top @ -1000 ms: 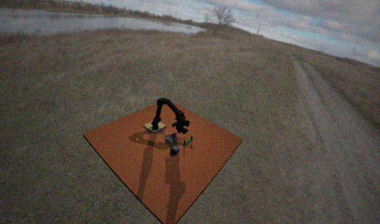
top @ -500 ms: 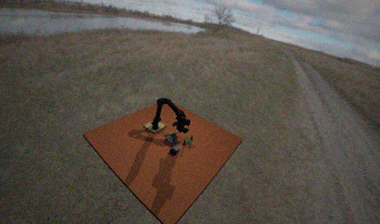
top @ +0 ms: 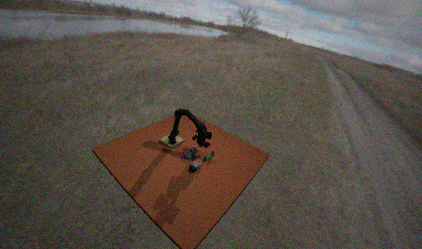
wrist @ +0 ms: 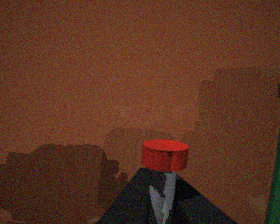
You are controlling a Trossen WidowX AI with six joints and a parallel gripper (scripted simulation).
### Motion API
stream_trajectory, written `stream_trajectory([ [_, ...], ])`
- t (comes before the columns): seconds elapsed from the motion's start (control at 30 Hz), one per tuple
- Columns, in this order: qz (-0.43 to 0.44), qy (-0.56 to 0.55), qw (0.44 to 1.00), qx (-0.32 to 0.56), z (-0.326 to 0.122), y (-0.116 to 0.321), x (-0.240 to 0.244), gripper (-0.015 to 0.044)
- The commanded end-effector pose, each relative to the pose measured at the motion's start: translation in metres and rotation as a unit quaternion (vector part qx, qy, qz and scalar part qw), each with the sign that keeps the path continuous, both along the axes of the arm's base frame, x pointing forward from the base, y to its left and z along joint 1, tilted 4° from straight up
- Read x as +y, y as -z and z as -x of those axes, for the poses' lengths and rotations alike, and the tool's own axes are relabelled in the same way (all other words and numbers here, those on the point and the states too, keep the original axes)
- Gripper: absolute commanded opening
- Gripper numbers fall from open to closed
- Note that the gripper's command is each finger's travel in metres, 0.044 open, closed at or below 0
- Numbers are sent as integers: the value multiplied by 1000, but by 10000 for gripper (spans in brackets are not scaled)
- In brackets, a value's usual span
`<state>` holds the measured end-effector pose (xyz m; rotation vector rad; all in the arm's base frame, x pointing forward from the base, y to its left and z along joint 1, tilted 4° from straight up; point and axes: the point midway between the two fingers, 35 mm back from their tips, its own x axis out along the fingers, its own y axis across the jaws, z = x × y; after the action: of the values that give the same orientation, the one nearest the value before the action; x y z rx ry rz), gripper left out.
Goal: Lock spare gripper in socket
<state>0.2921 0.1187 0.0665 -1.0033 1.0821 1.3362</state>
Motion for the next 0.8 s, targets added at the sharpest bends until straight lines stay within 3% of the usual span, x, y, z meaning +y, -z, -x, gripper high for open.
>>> stream_trajectory([
  [0.0,1,1,1000,0,0,0,4,0],
  [0.77,3,1,1000,-1,0,-1,22,0],
])
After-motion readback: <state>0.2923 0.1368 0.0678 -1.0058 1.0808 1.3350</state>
